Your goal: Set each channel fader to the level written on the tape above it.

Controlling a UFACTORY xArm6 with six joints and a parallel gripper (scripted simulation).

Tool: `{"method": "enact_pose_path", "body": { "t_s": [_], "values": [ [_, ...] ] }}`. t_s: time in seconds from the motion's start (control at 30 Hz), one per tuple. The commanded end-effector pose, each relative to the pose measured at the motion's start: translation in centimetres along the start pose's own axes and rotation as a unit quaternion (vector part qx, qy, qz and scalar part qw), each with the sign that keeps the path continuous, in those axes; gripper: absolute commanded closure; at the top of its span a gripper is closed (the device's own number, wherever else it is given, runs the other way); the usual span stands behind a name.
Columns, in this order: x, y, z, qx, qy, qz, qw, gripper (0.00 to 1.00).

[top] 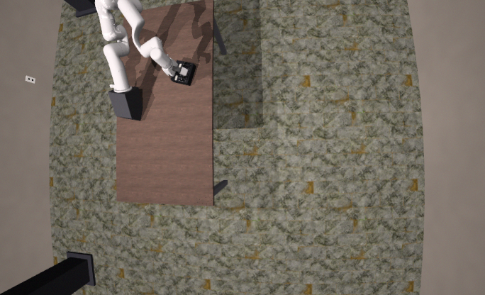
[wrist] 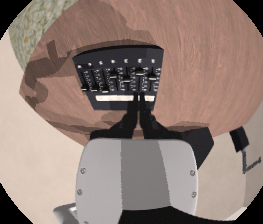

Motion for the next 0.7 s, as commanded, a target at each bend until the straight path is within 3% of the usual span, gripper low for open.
{"method": "enact_pose_path", "body": {
  "t_s": [0.0, 0.67],
  "values": [
    [-0.12, -1.16, -0.62, 0.001, 0.001, 0.000, 1.000, 1.00],
    [-0.28, -1.96, -1.17, 0.001, 0.001, 0.000, 1.000, 1.00]
  ]
}}
Point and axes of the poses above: the point where the finger pads meet when closed, its own x axis back along the fingers, its own y axis across the jaws, z = x × y, the point moved 6 cm from there along x, back along the fingers, and after that the axes turned 2 degrees about x, right-handed, at the moved point
